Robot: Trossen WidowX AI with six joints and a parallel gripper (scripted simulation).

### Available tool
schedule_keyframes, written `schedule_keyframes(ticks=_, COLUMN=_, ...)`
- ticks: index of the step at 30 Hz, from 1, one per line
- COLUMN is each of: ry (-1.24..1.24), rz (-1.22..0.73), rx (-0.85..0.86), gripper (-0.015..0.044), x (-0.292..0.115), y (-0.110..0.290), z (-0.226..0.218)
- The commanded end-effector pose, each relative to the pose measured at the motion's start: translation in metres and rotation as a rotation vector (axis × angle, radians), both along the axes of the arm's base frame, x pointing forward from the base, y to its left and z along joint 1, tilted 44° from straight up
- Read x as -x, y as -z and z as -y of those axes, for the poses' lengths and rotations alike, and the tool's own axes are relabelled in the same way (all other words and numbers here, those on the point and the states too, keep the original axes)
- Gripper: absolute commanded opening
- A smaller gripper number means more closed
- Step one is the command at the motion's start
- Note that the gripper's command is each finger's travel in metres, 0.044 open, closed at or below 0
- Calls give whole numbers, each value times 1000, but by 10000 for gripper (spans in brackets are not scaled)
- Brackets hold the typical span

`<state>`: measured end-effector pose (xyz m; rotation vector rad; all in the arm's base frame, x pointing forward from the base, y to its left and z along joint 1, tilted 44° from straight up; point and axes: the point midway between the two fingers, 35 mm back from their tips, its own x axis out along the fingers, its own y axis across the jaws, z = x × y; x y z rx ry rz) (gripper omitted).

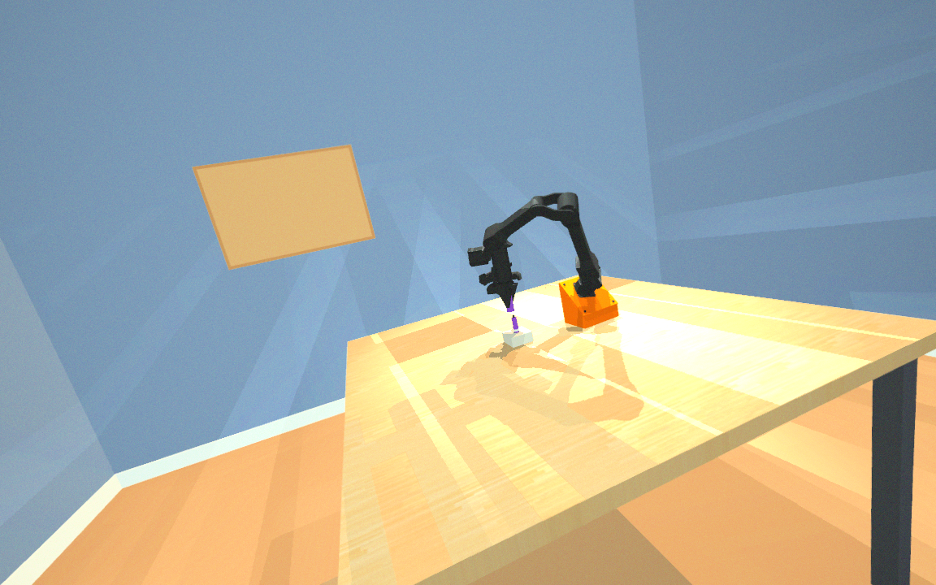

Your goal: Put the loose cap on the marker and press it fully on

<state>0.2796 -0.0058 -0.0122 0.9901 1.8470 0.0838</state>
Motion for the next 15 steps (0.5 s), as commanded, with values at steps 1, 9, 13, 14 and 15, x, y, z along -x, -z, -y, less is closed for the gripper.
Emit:
schedule_keyframes(ticks=1, ry=3, rz=2, rx=-3, gripper=0, x=-4, y=-19, z=-10)
schedule_keyframes(ticks=9, ry=3, rz=1, rx=-5, gripper=0, x=-5, y=-33, z=-18)
schedule_keyframes(ticks=13, ry=2, rz=1, rx=-6, gripper=0, x=-4, y=-29, z=-21)
schedule_keyframes(ticks=14, ry=2, rz=1, rx=-6, gripper=0, x=-4, y=-28, z=-21)
schedule_keyframes(ticks=15, ry=2, rz=1, rx=-6, gripper=0, x=-4, y=-28, z=-22)
